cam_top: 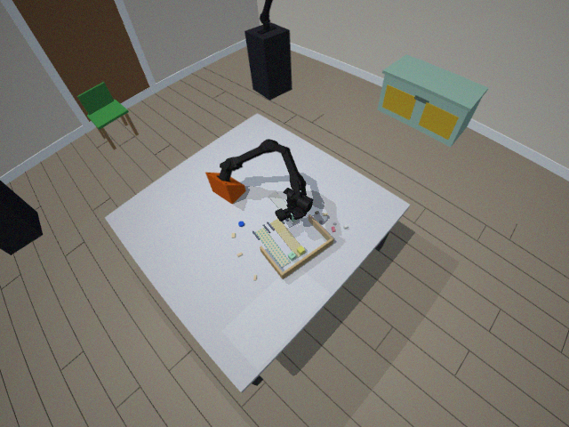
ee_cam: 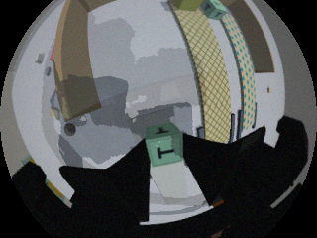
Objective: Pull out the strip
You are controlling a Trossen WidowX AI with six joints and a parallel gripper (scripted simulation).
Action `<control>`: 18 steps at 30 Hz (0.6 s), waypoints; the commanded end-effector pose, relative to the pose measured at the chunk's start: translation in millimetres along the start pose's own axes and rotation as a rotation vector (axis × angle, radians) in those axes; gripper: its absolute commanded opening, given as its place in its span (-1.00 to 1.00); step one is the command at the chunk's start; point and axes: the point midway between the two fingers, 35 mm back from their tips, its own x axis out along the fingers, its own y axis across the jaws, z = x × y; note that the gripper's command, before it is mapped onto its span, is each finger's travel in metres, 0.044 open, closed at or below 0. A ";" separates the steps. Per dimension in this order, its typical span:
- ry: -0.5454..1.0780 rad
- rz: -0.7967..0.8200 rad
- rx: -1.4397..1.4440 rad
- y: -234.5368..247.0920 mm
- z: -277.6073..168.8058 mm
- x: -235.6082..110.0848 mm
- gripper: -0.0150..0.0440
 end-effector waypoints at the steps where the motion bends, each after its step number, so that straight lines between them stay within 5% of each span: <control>1: -0.005 0.004 -0.002 -6.4 -10.2 -13.8 -0.49; 18: -0.001 0.003 0.009 -32.1 -47.2 -34.9 -0.49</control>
